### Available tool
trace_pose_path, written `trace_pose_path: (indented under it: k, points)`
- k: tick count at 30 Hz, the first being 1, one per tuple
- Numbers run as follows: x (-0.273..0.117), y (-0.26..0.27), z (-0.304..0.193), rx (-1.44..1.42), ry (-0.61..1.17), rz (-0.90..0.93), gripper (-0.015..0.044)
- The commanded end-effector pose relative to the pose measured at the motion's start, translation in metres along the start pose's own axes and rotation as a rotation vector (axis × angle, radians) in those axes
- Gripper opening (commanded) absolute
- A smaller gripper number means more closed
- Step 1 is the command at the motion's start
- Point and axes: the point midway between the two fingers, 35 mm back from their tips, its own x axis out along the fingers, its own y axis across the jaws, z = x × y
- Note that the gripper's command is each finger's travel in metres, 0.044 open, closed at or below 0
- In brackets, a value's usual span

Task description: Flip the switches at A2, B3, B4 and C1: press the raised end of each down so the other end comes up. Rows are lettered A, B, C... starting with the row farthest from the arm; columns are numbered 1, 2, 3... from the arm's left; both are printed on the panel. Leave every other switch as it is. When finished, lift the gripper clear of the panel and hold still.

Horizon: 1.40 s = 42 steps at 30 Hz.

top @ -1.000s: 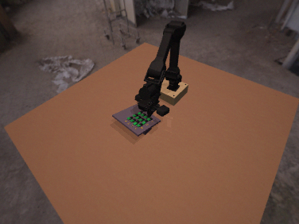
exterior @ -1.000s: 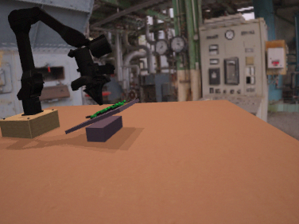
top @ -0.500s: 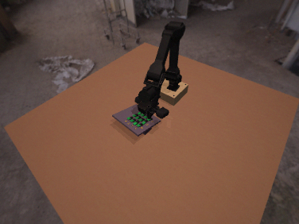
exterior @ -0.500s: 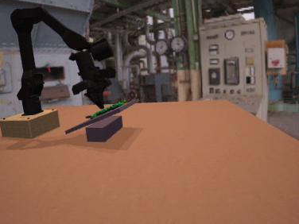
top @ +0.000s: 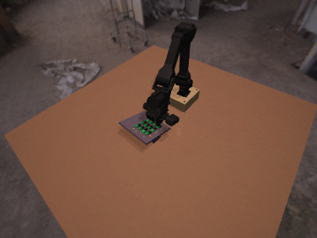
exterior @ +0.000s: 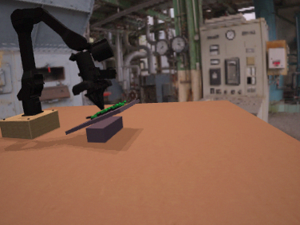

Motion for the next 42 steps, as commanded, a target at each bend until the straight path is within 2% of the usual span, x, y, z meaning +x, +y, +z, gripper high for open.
trace_pose_path:
  k: [1, 42]
  points:
    - [0.0009, 0.0002, -0.0005, -0.006, 0.002, 0.002, 0.0000]
    - [0.0064, 0.0002, -0.0004, -0.006, 0.002, 0.002, 0.0000]
